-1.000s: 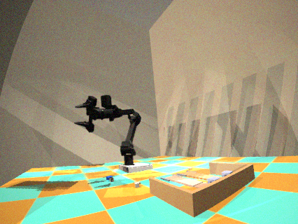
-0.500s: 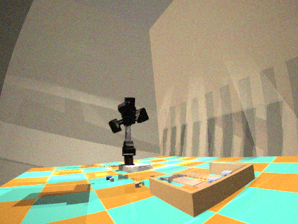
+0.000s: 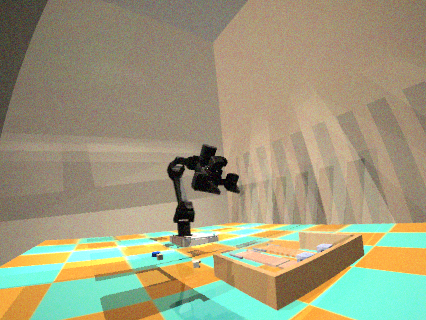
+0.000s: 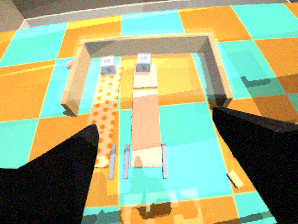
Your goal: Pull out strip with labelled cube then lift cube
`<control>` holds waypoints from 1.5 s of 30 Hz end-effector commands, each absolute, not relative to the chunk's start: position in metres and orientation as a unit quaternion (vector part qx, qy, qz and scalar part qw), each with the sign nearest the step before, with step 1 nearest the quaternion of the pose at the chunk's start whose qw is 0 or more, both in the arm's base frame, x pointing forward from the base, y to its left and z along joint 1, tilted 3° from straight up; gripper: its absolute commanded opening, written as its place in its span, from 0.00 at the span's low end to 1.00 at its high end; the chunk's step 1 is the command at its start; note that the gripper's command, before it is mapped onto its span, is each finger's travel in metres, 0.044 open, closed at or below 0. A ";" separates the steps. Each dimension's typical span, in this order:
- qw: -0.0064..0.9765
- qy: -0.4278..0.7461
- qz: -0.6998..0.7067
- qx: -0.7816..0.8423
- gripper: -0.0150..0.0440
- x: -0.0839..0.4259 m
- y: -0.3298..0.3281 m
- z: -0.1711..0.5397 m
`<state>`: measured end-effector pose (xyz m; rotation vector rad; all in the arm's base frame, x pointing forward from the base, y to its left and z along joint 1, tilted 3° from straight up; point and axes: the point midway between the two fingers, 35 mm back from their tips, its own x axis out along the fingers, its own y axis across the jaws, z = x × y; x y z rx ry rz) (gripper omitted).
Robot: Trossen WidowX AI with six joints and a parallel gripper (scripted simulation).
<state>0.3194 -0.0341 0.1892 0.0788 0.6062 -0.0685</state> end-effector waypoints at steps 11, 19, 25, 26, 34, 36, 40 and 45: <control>0.953 0.301 -0.024 0.033 0.93 0.319 -0.030 0.188; 0.942 0.331 -0.020 0.045 0.80 0.328 -0.025 0.186; 0.890 0.449 -0.014 0.082 0.53 0.363 -0.002 0.168; 0.880 0.468 -0.015 0.087 0.49 0.369 0.003 0.164; 0.789 0.603 -0.034 0.110 0.25 0.401 0.039 0.127; 0.764 0.634 -0.042 0.111 0.25 0.407 0.049 0.116; 0.714 0.689 -0.063 0.109 0.25 0.413 0.068 0.092; 0.705 0.698 -0.067 0.108 0.25 0.413 0.072 0.087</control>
